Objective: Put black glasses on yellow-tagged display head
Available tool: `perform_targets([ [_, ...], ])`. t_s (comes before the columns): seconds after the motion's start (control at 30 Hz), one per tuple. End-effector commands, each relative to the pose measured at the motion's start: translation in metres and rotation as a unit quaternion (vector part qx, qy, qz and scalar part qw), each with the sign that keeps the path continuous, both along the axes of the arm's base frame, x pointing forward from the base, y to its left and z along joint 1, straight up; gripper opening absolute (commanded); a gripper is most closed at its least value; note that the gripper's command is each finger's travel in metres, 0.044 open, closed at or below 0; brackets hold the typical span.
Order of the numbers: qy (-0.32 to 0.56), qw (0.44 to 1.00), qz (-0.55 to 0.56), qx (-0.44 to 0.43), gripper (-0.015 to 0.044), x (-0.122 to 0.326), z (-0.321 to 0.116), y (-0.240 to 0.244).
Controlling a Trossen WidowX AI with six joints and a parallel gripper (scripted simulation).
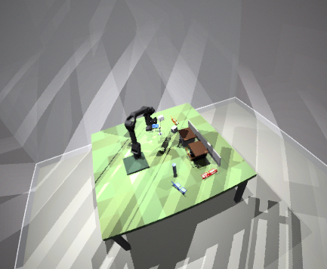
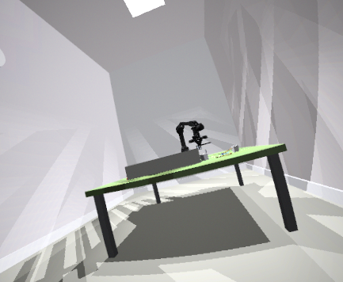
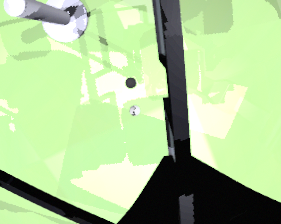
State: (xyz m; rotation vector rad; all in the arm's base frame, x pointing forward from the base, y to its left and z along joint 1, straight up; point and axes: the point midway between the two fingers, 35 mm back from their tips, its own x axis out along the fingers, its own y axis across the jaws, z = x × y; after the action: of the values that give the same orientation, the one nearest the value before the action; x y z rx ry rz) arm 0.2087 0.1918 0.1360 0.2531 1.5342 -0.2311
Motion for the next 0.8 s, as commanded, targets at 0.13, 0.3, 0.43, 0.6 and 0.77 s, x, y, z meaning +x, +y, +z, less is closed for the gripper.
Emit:
perform_targets([
  [0.13, 0.001, 1.000, 0.003, 0.000, 0.0000, 0.011, 0.005, 0.001],
  [0.3, 0.000, 1.000, 0.003, 0.000, 0.0000, 0.035, 0.006, 0.002],
  [0.43, -0.001, 1.000, 0.003, 0.000, 0.0000, 0.055, 0.007, 0.002],
  [0.6, -0.002, 1.000, 0.003, 0.000, 0.0000, 0.068, 0.006, 0.001],
  [0.77, -0.002, 1.000, 0.003, 0.000, 0.0000, 0.069, -0.001, 0.001],
])
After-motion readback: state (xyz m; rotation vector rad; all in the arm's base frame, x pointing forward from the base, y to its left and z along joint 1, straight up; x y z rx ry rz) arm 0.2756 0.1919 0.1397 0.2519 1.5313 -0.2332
